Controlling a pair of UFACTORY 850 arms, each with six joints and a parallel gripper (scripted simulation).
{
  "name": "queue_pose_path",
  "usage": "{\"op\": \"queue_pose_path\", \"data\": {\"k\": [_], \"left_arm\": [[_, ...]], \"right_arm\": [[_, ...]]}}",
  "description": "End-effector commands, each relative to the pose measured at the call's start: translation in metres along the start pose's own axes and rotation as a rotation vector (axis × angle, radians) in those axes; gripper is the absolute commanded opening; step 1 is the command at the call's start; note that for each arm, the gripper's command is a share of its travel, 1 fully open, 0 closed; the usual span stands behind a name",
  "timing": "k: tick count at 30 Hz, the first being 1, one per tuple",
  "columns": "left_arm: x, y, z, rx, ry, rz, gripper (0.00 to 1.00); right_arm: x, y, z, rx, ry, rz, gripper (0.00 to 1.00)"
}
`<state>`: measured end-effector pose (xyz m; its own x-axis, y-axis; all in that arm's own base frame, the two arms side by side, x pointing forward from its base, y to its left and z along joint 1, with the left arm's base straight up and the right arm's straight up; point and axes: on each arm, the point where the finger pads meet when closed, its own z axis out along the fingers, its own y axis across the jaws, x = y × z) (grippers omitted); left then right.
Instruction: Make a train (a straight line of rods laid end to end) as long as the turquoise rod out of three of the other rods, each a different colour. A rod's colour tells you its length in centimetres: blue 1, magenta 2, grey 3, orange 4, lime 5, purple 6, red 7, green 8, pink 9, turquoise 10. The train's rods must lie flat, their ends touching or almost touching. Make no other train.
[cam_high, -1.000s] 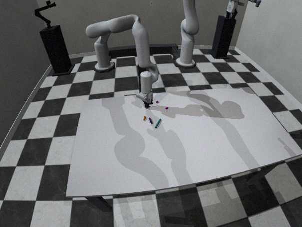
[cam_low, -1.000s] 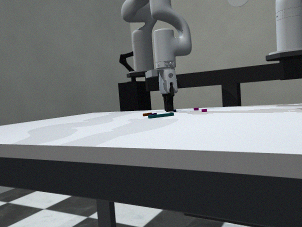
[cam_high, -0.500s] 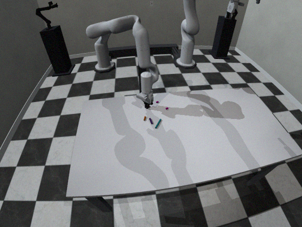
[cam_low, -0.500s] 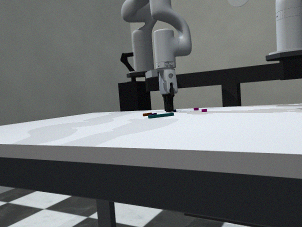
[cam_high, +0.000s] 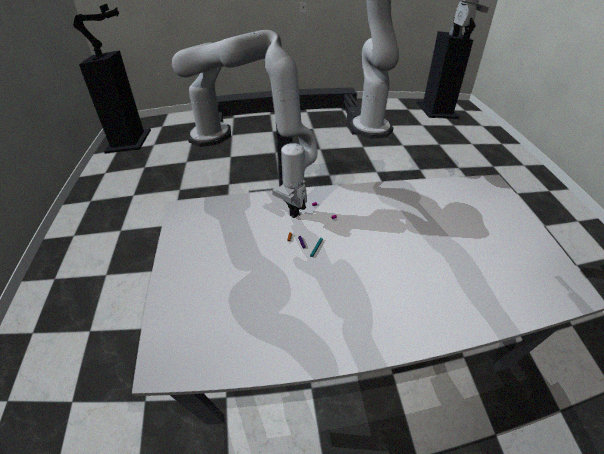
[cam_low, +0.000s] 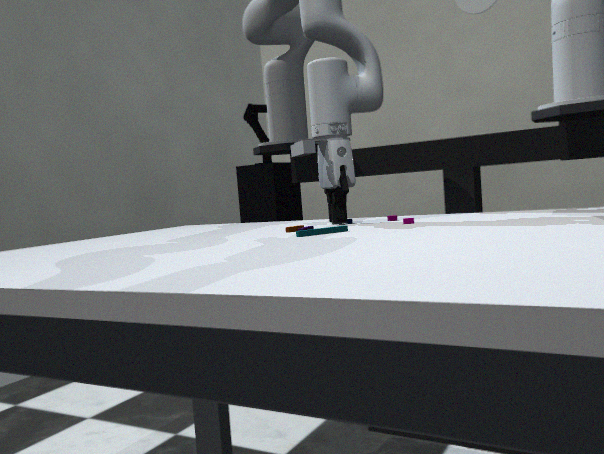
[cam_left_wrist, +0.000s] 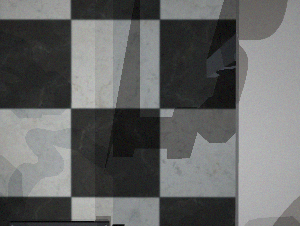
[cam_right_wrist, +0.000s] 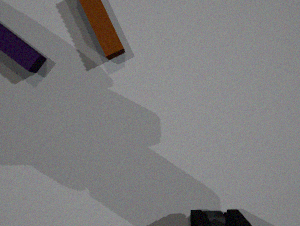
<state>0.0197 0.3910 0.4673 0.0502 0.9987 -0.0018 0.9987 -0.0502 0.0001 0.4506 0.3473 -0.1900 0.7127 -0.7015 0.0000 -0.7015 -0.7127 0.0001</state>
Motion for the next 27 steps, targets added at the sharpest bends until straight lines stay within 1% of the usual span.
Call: {"op": "queue_pose_path", "data": {"k": [1,27], "left_arm": [[0.0004,0.0000,-0.0008,0.000,0.002,0.000,1.00],[0.0004,0.0000,-0.0008,0.000,0.002,0.000,1.00]], "right_arm": [[0.0002,-0.0012,-0.0008,0.002,0.000,0.000,0.06],[-0.0022,-0.0012,-0.0008,0.002,0.000,0.000,0.06]]}}
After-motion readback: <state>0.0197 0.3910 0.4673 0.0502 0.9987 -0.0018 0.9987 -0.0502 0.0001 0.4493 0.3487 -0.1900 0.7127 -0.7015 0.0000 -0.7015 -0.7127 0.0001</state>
